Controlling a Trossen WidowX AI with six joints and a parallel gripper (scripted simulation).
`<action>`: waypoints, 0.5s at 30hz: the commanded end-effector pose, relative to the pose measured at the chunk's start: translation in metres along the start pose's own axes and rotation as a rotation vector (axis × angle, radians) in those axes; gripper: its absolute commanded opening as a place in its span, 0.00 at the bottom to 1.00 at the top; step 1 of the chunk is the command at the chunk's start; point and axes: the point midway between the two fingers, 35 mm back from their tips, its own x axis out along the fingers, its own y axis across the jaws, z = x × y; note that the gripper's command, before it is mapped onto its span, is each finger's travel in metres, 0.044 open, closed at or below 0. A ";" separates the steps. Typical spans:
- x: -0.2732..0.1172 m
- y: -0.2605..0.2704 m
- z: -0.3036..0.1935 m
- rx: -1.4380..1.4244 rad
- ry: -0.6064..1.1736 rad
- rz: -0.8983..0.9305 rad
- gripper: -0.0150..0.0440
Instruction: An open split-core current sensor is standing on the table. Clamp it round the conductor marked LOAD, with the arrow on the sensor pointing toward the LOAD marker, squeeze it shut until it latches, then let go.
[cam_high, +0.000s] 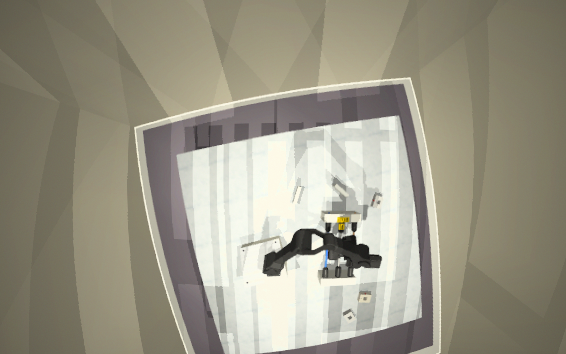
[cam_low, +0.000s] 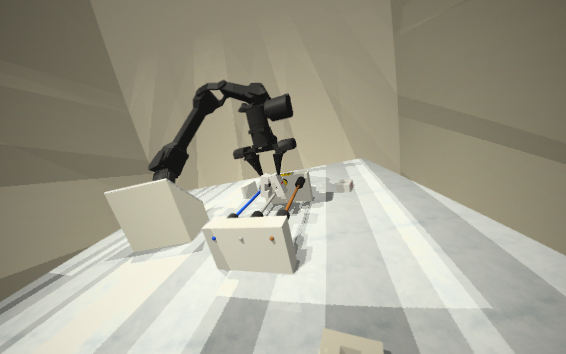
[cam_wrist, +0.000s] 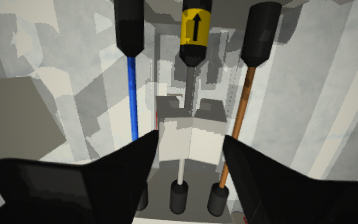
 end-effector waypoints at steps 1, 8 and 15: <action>0.005 0.000 0.000 0.004 -0.005 -0.002 0.25; 0.017 0.000 0.000 0.004 -0.005 -0.002 0.25; 0.028 0.000 0.001 0.004 -0.006 -0.002 0.25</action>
